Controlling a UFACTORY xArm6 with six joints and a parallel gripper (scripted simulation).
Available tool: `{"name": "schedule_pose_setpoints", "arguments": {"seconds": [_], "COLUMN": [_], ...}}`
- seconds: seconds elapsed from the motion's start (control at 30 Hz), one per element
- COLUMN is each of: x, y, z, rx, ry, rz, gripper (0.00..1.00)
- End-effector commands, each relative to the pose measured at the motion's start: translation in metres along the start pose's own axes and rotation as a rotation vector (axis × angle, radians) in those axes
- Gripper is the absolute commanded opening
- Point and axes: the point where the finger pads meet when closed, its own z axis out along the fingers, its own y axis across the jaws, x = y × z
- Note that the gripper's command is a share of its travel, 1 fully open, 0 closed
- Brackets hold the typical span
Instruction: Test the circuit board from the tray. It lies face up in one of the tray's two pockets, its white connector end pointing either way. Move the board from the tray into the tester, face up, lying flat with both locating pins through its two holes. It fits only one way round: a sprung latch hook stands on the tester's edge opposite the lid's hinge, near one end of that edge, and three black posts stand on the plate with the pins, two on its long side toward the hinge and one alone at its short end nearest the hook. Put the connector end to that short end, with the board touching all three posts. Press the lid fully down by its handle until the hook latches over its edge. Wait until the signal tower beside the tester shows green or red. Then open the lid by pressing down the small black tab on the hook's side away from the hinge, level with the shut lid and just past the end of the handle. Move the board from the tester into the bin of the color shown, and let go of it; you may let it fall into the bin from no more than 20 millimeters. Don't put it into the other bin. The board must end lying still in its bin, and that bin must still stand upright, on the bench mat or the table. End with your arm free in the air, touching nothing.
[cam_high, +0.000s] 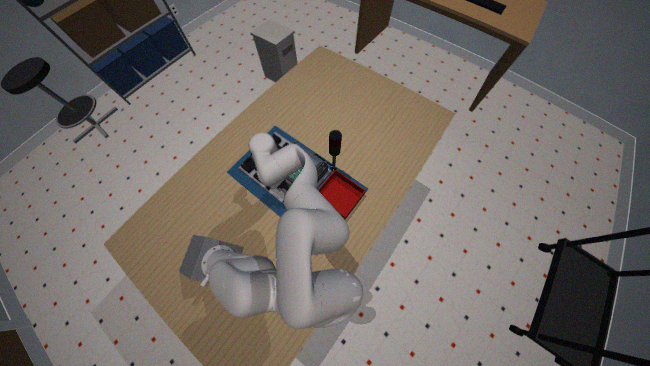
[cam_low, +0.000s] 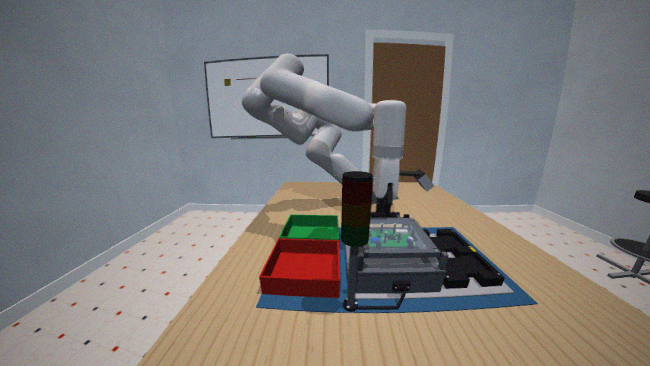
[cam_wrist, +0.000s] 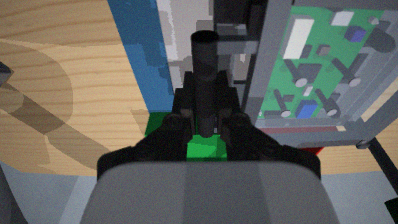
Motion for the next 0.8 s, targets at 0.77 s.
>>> {"name": "schedule_pose_setpoints", "arguments": {"seconds": [0.77], "x": [0.0003], "y": [0.0003], "z": [0.0045], "rx": [-0.001], "ry": [0.001], "rz": [0.0], "gripper": [0.0]}}
